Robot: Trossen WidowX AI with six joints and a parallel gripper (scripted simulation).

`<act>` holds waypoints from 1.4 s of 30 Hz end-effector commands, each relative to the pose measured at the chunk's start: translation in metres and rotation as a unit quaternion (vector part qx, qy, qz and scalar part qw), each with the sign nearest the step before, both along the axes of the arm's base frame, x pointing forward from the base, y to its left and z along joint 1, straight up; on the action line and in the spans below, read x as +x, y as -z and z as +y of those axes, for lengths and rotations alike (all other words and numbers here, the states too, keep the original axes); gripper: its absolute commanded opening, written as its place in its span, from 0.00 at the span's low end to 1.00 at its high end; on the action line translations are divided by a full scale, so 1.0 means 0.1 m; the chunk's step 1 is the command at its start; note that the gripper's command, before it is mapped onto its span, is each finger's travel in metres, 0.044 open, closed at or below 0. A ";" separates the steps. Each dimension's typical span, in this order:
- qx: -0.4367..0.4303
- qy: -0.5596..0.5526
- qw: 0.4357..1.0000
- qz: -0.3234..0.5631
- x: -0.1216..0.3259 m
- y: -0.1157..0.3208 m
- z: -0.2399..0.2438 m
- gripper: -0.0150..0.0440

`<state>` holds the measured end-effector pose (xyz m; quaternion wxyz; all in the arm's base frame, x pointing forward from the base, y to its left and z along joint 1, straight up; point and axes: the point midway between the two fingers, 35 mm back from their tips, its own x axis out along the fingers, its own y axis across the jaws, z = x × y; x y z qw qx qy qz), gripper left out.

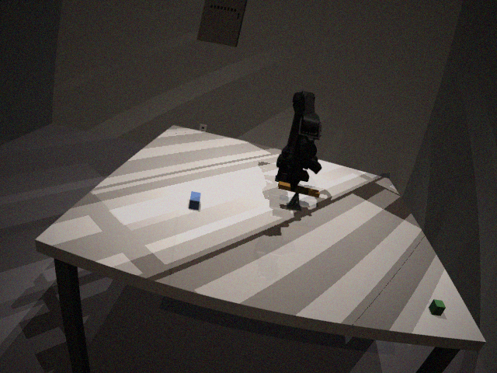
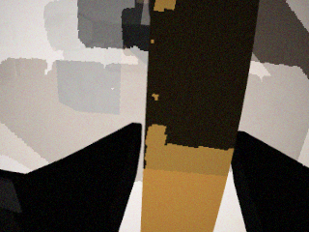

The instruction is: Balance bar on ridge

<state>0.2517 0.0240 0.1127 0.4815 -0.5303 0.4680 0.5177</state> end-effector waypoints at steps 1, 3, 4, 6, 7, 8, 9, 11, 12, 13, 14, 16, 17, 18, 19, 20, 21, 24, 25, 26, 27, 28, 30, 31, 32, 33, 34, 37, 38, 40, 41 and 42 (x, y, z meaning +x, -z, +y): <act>0.000 0.000 1.000 0.000 0.00 0.00 0.00 0.57; 0.000 0.000 1.000 0.000 0.00 0.00 0.00 0.57; 0.000 0.000 1.000 0.000 0.00 0.00 0.00 0.61; 0.000 0.000 1.000 0.000 0.00 0.00 0.00 0.70; 0.000 0.000 1.000 0.000 0.00 0.00 0.00 0.75; 0.000 0.000 1.000 0.000 0.00 0.00 0.00 0.79; 0.000 0.000 1.000 0.000 0.00 0.00 0.00 0.83; 0.000 0.000 1.000 0.000 0.00 0.00 0.00 0.92; 0.000 0.000 1.000 0.000 0.00 0.00 0.00 0.97; 0.000 0.000 1.000 0.000 0.00 0.00 0.00 1.00; 0.000 0.000 1.000 0.000 0.00 0.00 0.00 1.00; 0.000 0.000 1.000 0.000 0.00 -0.02 0.00 1.00; 0.000 0.000 1.000 0.000 0.01 -0.07 0.00 1.00; 0.000 0.000 1.000 0.000 0.02 -0.16 0.00 1.00; 0.000 0.000 1.000 0.000 0.03 -0.27 0.00 1.00; 0.000 0.000 1.000 0.000 0.04 -0.39 0.00 1.00; 0.000 0.000 1.000 0.000 0.04 -0.50 0.00 1.00; 0.000 0.000 1.000 0.000 0.01 -0.84 0.00 1.00; 0.000 0.000 1.000 0.000 -0.01 -0.93 0.00 1.00; 0.000 0.000 1.000 0.000 -0.02 -0.98 0.00 1.00; 0.000 0.000 1.000 0.000 -0.02 -1.00 0.00 1.00; 0.000 0.000 1.000 0.000 -0.02 -1.00 0.00 1.00; 0.000 0.000 1.000 0.000 -0.02 -1.00 0.00 1.00; 0.000 0.000 1.000 0.000 -0.02 -1.00 0.00 1.00; 0.000 0.000 1.000 0.000 -0.02 -1.00 0.00 1.00; 0.000 0.000 1.000 0.000 -0.02 -1.00 0.00 1.00; 0.000 0.000 1.000 0.000 -0.02 -1.00 0.00 1.00; 0.000 0.000 1.000 0.000 -0.02 -1.00 0.00 1.00; 0.000 0.000 1.000 0.000 -0.02 -1.00 0.00 1.00; 0.000 0.000 1.000 0.000 -0.02 -1.00 0.00 1.00; 0.000 0.000 1.000 0.000 -0.02 -1.00 0.00 1.00; 0.000 0.000 1.000 0.000 -0.02 -1.00 0.00 1.00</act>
